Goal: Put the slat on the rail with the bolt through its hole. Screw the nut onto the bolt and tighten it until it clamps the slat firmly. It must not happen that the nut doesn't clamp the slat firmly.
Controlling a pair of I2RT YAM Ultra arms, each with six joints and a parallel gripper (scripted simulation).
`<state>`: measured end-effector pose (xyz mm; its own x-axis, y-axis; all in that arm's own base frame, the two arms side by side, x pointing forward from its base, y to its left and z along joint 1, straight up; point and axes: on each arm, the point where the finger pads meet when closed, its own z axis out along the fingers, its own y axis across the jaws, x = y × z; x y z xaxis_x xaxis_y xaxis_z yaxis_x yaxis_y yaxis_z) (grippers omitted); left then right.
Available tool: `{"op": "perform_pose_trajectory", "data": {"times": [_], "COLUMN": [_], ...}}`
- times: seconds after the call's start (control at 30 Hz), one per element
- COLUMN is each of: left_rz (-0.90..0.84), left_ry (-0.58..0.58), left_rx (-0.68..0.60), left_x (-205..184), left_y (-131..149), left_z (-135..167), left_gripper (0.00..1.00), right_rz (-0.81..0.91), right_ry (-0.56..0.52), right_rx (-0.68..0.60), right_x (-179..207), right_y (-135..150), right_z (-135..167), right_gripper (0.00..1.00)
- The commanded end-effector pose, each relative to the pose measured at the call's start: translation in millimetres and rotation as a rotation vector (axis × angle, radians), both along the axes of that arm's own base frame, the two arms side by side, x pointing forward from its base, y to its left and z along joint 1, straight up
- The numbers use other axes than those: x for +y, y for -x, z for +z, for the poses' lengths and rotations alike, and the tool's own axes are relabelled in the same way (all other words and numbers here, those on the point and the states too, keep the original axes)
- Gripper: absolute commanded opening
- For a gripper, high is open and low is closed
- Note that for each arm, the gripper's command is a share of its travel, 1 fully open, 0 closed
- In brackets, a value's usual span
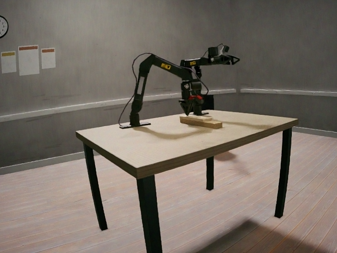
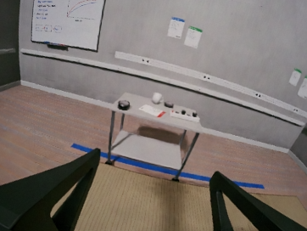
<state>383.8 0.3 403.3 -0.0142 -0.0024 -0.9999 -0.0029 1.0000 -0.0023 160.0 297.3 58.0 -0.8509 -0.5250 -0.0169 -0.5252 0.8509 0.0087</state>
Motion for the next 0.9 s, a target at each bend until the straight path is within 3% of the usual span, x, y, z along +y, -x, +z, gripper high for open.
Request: {"op": "perform_pose_trajectory", "data": {"times": [0.0, 0.87], "left_rz": [-0.003, -0.003], "left_ry": [-0.002, -0.002], "left_rx": [-0.027, -0.027], "left_x": [0.7, 0.7], "left_y": [3.2, 3.2], "left_z": [8.5, 8.5], "left_gripper": [1.00, 1.00], "right_rz": [-0.114, -0.553], "right_ry": [0.004, 0.000], "right_rx": [0.006, 0.012], "right_x": [-1.5, -1.5], "right_y": [1.2, 1.2], "right_z": [-10.2, -10.3], "right_gripper": [0.12, 0.12]}}
